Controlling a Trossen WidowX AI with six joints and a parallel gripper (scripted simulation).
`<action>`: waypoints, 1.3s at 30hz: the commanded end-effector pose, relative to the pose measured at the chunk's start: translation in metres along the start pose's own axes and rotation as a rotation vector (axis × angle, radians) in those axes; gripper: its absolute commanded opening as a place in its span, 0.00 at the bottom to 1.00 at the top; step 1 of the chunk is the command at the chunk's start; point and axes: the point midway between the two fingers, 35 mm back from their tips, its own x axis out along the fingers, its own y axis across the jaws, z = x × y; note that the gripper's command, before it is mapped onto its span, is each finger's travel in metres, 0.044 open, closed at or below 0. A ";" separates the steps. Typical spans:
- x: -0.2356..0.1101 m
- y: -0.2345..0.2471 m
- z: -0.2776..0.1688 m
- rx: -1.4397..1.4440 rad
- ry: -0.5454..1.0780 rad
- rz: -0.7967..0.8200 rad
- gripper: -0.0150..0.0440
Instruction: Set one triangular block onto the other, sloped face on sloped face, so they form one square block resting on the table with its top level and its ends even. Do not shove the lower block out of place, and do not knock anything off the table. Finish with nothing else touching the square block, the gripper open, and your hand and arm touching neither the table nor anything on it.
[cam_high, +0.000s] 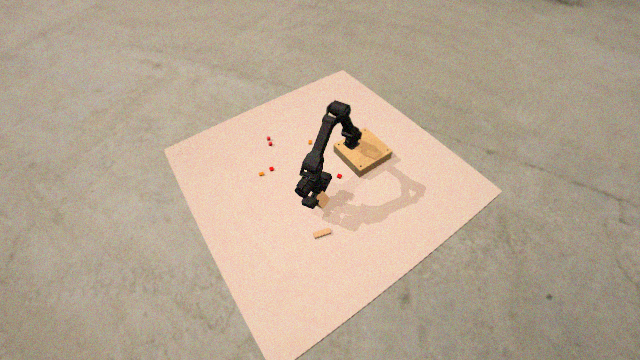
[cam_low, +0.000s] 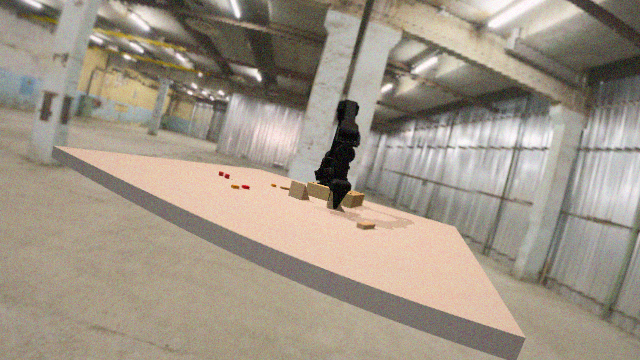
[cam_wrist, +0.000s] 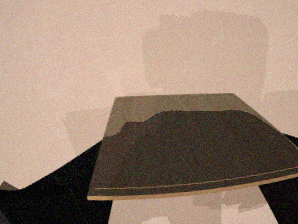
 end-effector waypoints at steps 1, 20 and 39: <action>0.007 0.000 0.001 0.002 -0.002 0.001 0.25; 0.013 -0.001 0.001 0.000 0.000 0.000 0.74; -0.047 -0.002 -0.005 0.000 0.000 0.000 1.00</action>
